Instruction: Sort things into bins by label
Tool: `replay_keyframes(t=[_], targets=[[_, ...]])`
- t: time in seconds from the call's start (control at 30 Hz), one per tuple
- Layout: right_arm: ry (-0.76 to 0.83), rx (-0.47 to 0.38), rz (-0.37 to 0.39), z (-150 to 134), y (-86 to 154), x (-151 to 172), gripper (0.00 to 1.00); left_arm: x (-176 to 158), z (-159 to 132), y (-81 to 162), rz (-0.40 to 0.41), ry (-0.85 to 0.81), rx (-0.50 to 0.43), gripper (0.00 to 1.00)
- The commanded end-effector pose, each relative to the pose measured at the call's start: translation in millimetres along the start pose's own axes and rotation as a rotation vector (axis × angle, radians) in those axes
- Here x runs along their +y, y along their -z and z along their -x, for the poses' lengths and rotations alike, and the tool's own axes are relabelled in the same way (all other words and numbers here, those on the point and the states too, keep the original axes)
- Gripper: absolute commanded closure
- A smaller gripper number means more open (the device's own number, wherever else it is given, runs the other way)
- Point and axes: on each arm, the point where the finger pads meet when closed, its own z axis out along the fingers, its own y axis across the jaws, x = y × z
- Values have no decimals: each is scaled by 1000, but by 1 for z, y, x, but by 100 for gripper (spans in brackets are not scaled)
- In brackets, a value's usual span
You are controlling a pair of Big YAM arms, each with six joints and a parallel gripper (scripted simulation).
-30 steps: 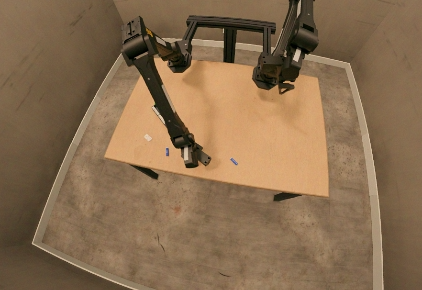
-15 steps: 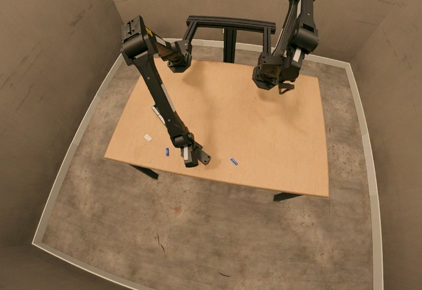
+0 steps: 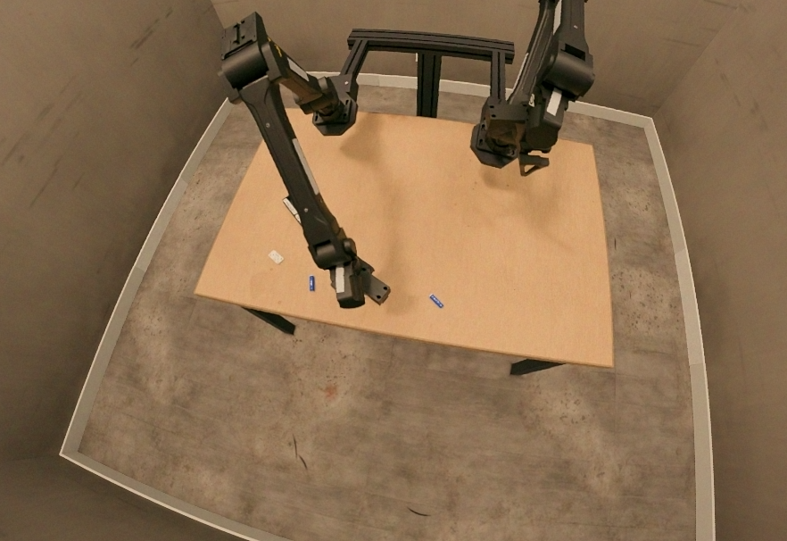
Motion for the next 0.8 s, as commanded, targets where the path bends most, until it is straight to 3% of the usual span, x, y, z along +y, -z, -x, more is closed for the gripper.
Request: replay_keyframes(t=[0.0,0.77], targets=[[-3,-35,-27,16,32,-3,90,15,-1,30,67,9,-22,0],[3,-17,-11,14,13,8,90,15,-1,30,67,9,-22,0]])
